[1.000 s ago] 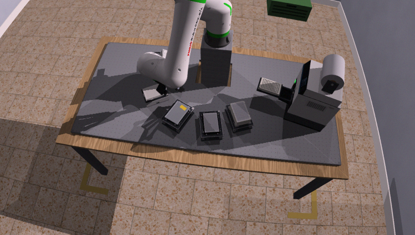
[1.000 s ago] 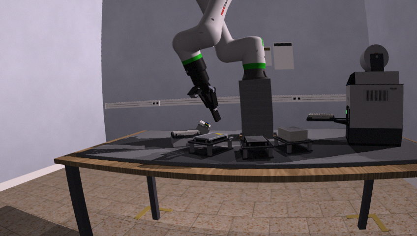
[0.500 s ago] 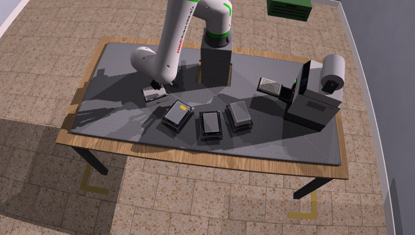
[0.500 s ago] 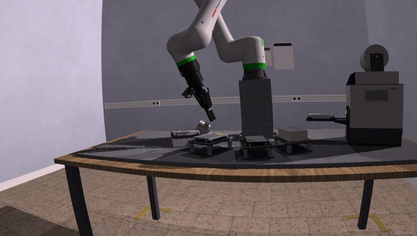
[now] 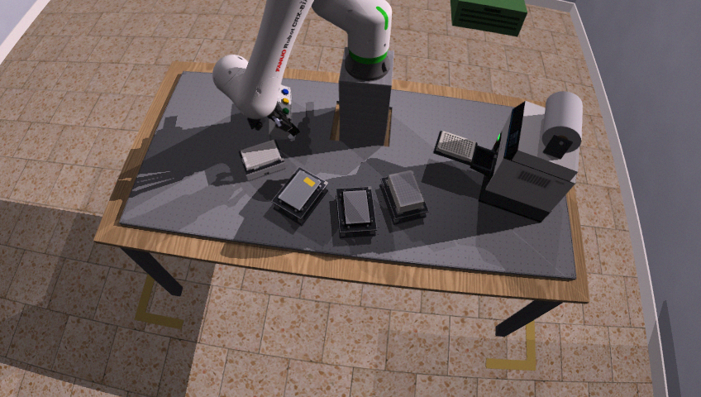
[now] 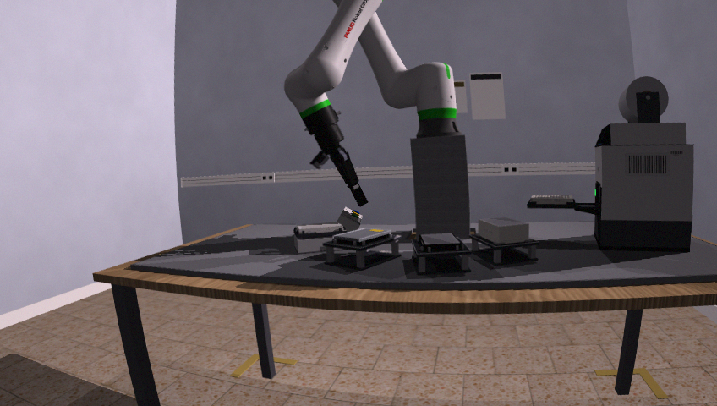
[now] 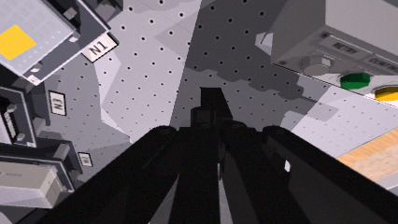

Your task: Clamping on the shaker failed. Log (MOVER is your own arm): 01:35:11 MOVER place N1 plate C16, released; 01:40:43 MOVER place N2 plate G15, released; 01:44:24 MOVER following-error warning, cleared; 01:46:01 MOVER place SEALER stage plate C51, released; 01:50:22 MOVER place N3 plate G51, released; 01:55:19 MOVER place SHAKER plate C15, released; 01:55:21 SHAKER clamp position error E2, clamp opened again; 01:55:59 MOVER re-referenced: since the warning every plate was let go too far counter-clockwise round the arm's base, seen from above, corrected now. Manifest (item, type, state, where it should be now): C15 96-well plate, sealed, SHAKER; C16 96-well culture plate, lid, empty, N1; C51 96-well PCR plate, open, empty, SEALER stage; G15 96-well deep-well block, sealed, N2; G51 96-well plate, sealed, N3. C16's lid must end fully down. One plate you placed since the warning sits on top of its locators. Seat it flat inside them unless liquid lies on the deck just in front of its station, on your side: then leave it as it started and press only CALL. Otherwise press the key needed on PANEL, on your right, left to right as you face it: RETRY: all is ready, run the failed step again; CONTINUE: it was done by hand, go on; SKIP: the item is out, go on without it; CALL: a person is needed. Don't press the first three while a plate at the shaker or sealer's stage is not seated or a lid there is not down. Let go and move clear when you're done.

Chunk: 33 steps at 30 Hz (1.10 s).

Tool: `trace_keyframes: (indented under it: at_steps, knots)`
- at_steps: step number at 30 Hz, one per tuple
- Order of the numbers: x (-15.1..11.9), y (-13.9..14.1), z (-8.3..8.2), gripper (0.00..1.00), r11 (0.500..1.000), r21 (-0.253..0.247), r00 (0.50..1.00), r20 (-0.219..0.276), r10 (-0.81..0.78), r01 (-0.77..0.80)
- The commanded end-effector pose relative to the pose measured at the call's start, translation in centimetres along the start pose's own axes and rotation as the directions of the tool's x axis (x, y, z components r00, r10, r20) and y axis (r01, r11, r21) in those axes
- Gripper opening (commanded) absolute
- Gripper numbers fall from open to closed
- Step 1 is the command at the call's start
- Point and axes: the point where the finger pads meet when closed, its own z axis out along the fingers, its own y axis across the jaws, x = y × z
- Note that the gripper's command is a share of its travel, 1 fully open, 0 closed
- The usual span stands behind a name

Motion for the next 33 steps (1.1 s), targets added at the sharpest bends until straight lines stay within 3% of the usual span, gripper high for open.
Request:
trace_keyframes:
  at_steps: [1, 10, 20, 33]
  knots:
    - [-0.2, 2.3, 0.1, 0.1, 0.996, 0.04, 0.997, 0.0, 0.081, -0.081]
    - [-0.9, 6.7, 0.4, 0.1, 0.964, 0.115, 0.97, 0.013, 0.241, -0.241]
    - [-1.4, 10.5, 0.6, 0.1, 0.957, 0.124, 0.965, 0.015, 0.261, -0.261]
    - [-1.4, 10.5, 0.6, 0.1, 0.957, 0.124, 0.965, 0.015, 0.261, -0.261]
